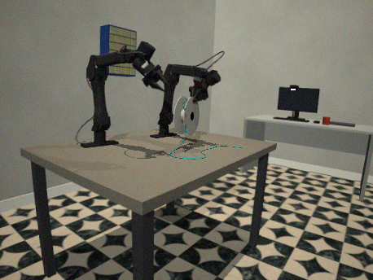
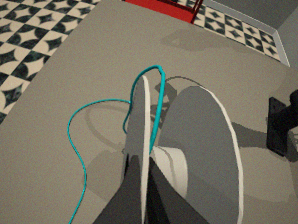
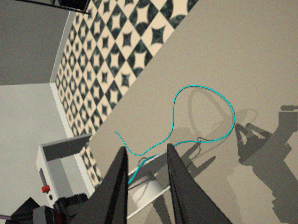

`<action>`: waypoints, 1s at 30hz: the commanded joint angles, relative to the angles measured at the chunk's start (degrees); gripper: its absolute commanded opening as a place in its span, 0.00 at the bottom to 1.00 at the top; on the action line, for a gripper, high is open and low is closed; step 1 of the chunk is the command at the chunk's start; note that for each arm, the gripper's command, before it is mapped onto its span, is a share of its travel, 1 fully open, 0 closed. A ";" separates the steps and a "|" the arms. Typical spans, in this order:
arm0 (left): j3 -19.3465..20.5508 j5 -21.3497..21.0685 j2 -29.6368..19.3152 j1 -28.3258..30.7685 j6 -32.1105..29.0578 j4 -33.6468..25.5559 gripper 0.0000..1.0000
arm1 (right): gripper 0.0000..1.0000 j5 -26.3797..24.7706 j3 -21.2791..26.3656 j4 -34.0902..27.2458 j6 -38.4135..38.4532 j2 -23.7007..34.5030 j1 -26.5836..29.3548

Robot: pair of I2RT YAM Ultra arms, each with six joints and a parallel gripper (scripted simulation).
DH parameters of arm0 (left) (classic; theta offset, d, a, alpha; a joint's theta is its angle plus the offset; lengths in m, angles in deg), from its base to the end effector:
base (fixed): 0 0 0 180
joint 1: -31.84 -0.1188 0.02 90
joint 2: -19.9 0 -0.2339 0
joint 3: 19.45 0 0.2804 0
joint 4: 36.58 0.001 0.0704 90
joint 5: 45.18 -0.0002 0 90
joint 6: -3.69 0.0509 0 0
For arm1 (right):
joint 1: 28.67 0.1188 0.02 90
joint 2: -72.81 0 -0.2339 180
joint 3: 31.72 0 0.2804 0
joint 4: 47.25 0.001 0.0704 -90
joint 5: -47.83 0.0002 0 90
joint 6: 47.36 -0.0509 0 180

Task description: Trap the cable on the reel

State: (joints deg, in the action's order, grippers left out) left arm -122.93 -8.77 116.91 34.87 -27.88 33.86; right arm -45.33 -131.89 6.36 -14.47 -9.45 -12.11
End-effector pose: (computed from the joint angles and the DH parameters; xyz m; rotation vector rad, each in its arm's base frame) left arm 0.3685 -0.0595 0.2921 1.3563 1.7747 -0.7536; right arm 0.3379 0.1044 0.3659 0.7677 2.1721 0.7591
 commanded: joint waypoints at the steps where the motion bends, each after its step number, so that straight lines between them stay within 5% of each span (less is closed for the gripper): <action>1: -3.40 -2.74 -0.61 -0.47 -0.07 2.33 0.00 | 0.30 1.02 2.25 -4.67 7.00 2.92 -1.69; 30: -6.25 -2.76 -0.30 -0.50 0.25 3.95 0.00 | 0.30 3.04 20.86 -30.22 42.96 17.53 -12.35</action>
State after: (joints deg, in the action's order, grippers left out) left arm -126.56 -8.75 117.19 34.87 -27.86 37.99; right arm -42.86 -111.96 -20.19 23.72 6.25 -23.61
